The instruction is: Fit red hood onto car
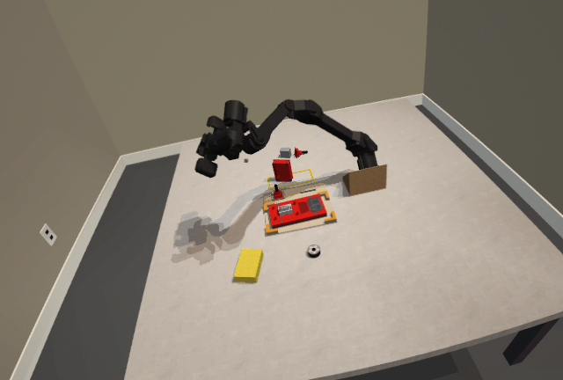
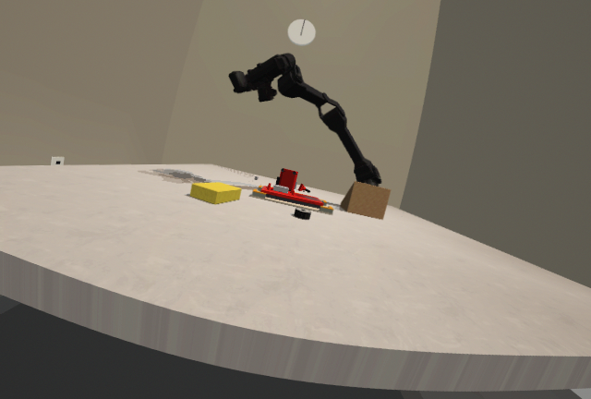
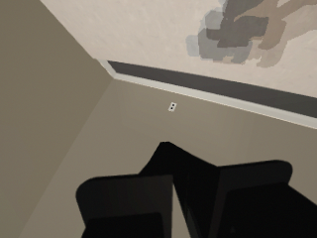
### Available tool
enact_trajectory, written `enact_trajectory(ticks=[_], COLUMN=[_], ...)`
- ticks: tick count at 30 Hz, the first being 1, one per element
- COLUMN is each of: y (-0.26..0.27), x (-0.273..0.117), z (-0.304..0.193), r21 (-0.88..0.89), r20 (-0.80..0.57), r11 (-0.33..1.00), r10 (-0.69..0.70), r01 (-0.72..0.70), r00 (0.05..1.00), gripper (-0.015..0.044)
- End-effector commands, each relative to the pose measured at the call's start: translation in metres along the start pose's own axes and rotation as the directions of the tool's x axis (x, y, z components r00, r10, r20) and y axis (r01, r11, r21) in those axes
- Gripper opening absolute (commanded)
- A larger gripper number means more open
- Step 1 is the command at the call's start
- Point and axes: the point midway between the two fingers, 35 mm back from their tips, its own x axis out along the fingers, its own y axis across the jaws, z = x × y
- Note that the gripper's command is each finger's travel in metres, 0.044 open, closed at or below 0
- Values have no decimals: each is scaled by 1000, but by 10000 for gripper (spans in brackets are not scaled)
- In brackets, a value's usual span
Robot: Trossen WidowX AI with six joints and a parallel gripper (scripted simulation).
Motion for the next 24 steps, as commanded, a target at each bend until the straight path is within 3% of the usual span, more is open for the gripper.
enact_trajectory(ticks=[1, 12, 24], y=[0, 23, 47], x=[1, 44, 82], z=[0, 11, 51], r21=[-8, -482, -866], r20=[0, 8, 79], r11=[1000, 874, 473], r10=[-1, -65, -186], r01=[1, 61, 160], r00=[1000, 998, 979], gripper=[0, 0, 0])
